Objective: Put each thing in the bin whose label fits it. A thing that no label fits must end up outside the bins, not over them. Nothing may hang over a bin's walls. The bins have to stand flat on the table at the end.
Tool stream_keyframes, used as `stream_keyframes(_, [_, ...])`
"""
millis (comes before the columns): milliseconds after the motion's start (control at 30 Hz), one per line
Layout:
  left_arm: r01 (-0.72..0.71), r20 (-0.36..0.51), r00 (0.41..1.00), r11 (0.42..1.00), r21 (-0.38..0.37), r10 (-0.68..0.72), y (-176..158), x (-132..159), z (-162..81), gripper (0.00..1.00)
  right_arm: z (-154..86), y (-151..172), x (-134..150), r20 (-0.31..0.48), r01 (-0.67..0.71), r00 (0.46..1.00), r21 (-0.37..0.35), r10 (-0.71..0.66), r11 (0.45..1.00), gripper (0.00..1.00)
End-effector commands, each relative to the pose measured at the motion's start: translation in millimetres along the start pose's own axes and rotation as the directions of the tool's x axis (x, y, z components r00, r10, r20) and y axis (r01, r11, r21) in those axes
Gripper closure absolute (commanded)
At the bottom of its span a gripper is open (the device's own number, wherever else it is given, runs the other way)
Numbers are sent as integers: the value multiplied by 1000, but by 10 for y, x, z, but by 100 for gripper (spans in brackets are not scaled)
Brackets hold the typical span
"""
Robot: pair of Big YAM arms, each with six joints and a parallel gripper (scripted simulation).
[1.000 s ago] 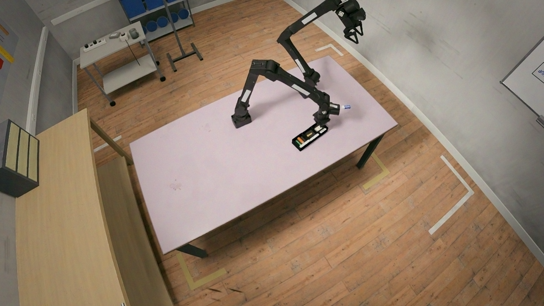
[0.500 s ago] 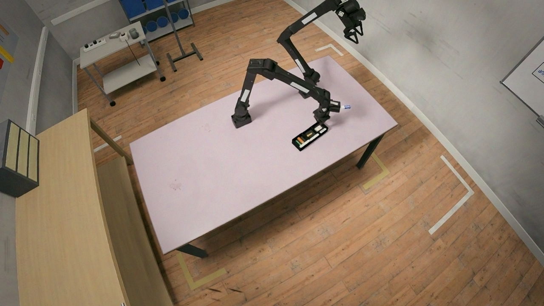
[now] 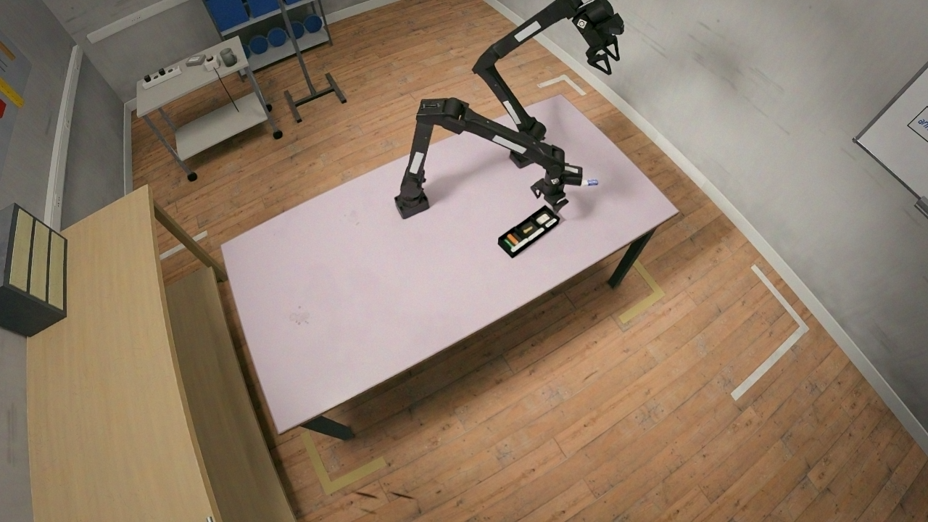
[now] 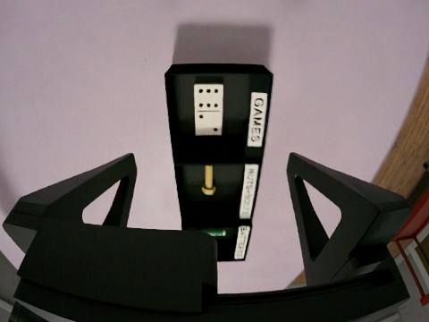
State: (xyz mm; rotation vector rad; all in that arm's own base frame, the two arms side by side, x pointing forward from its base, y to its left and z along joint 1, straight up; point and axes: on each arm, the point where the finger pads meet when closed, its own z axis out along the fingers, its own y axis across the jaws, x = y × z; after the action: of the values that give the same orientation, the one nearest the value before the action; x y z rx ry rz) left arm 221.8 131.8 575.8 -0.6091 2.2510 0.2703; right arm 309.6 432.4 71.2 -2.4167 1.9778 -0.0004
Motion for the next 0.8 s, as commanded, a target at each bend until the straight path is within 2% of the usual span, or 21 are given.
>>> stream_keyframes(0, [-2, 62, 998, 1000, 6, 2, -36, -100, -291, 0, -333, -112, -162, 39, 20, 999, 38, -22, 999, 0])
stream_keyframes(33, [-2, 62, 998, 1000, 6, 2, -36, -100, -291, 0, -149, -97, -148, 11, 21, 1000, 7, -21, 1000, 0])
stream_keyframes(100, [-2, 62, 998, 1000, 6, 2, -36, -100, -291, 0, -232, -98, -148, 11, 21, 1000, 7, -21, 1000, 0])
stream_keyframes(167, [-2, 62, 998, 1000, 6, 2, -36, -100, -291, 0, -522, -94, -144, 37, 20, 999, 36, -22, 999, 0])
stream_keyframes(400, [-2, 62, 998, 1000, 6, 2, -36, -100, -291, 0, -829, -98, -147, 41, 20, 999, 40, -22, 999, 0])
stream_keyframes(467, [-2, 62, 998, 1000, 6, 2, -36, -100, -291, 0, -770, -98, -147, 23, 21, 1000, 20, -21, 1000, 0])
stream_keyframes(567, [-2, 62, 998, 1000, 6, 2, -36, -100, -291, 0, -808, -98, -147, 23, 21, 1000, 20, -21, 1000, 0])
stream_keyframes(600, [-2, 62, 998, 1000, 6, 2, -36, -100, -291, 0, -690, 48, -9, -9, 21, 1000, -15, -21, 1000, 0])
stream_keyframes(633, [-2, 62, 998, 1000, 6, 2, -36, -100, -291, 0, -1018, -89, -139, 39, 20, 999, 38, -22, 999, 0])
stream_keyframes(767, [-2, 62, 998, 1000, 6, 2, -36, -100, -291, 0, -1198, -85, -134, 41, 20, 999, 41, -22, 999, 0])
